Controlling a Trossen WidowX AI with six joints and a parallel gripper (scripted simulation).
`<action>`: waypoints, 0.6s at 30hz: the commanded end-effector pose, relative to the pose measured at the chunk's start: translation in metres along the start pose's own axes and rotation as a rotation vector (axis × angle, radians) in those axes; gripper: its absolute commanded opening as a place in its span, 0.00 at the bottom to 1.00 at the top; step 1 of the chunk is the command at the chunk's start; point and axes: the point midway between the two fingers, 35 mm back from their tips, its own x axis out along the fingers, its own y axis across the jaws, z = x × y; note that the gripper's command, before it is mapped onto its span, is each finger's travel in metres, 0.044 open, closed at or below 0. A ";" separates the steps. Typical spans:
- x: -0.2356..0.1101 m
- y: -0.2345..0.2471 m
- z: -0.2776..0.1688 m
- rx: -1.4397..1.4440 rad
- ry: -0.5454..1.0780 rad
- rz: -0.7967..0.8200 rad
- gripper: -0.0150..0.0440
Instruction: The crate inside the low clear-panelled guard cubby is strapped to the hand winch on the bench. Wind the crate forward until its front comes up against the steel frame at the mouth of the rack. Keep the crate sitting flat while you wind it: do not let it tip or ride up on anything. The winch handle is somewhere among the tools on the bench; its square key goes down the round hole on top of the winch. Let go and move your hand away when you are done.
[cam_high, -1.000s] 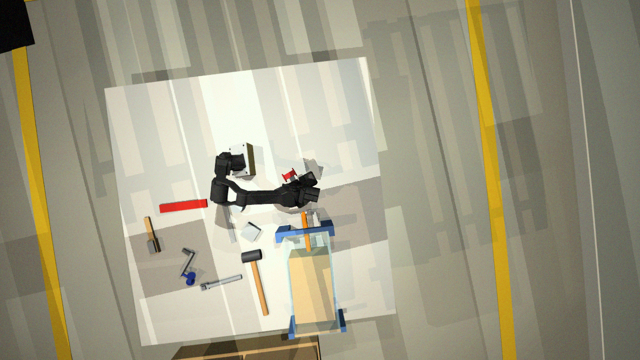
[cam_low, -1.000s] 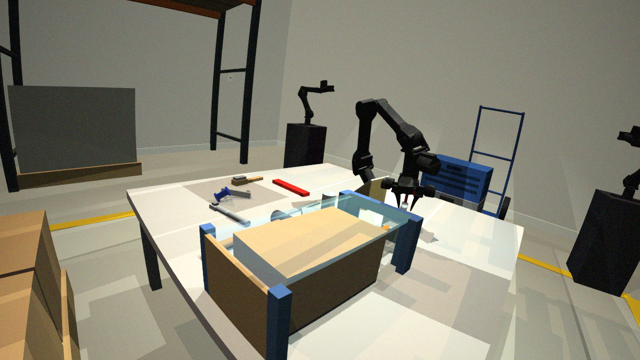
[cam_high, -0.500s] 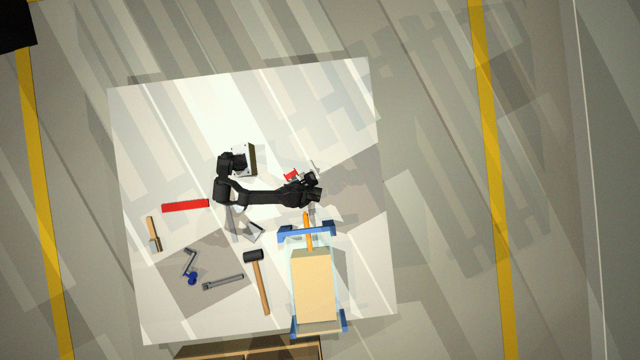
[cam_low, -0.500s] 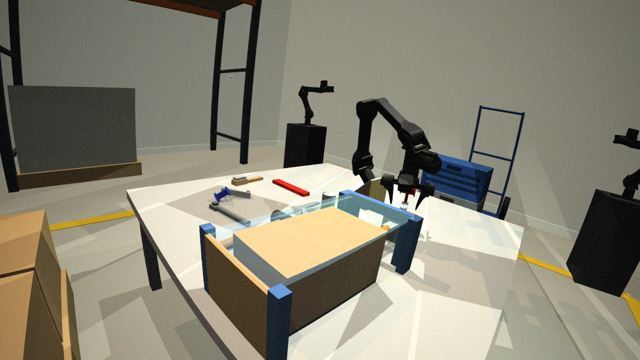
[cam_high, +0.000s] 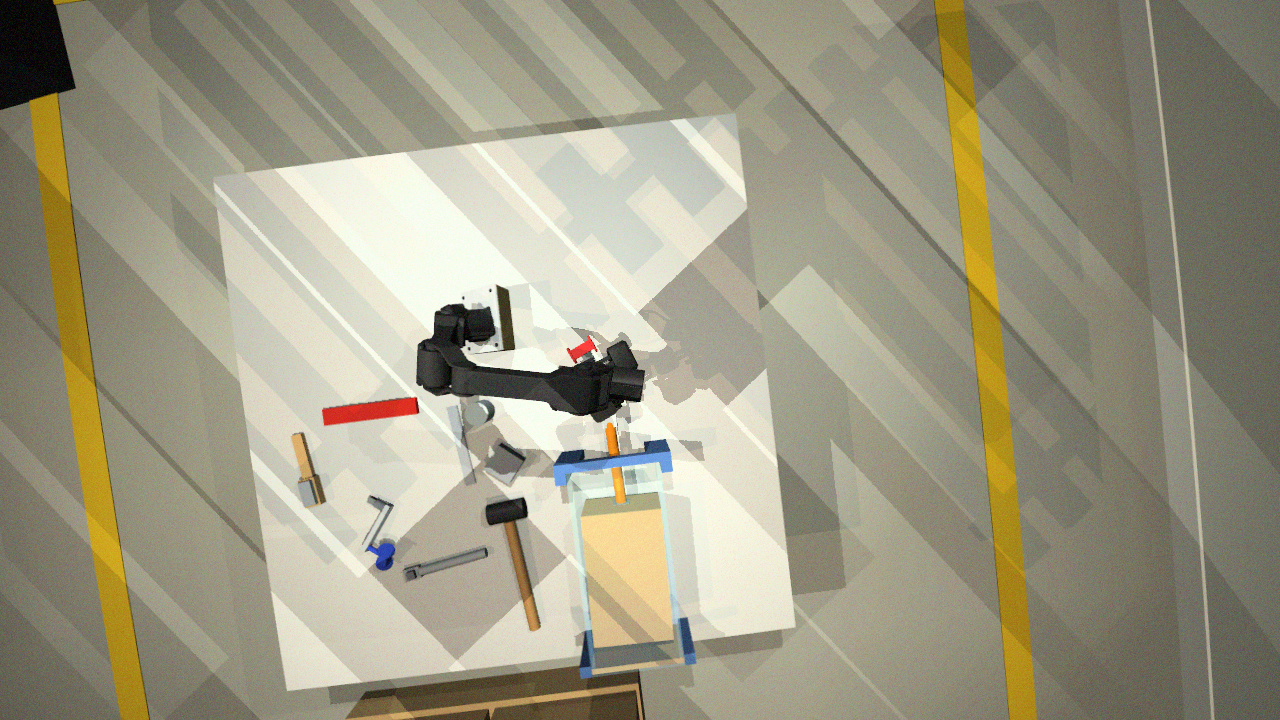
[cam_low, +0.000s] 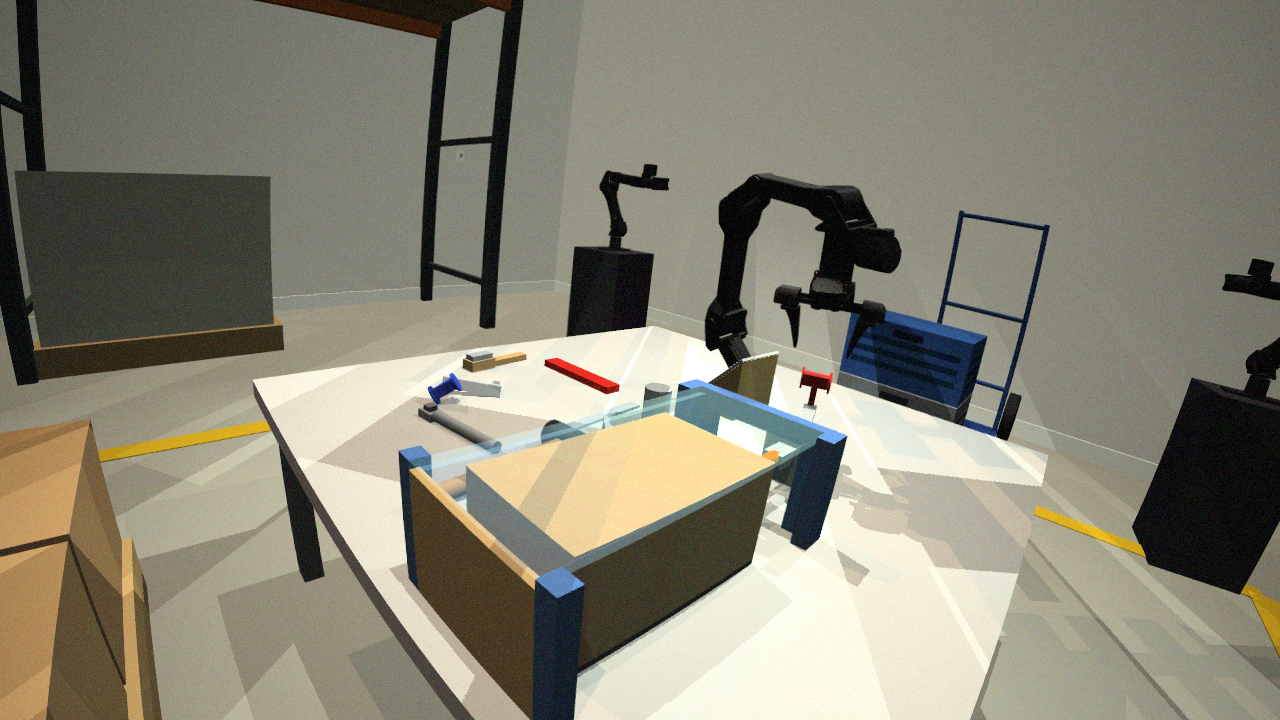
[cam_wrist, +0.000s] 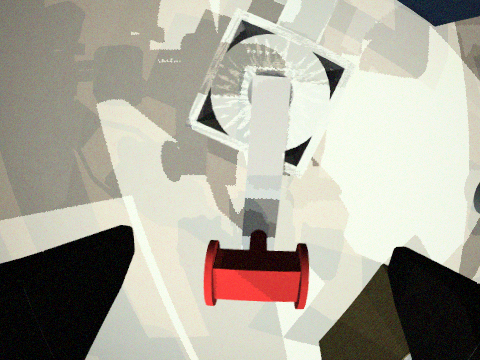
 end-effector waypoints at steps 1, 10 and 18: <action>-0.005 -0.001 -0.001 0.006 0.002 0.000 1.00; -0.001 -0.001 -0.001 0.000 0.002 -0.003 0.73; -0.001 -0.001 -0.001 0.000 0.002 -0.003 0.38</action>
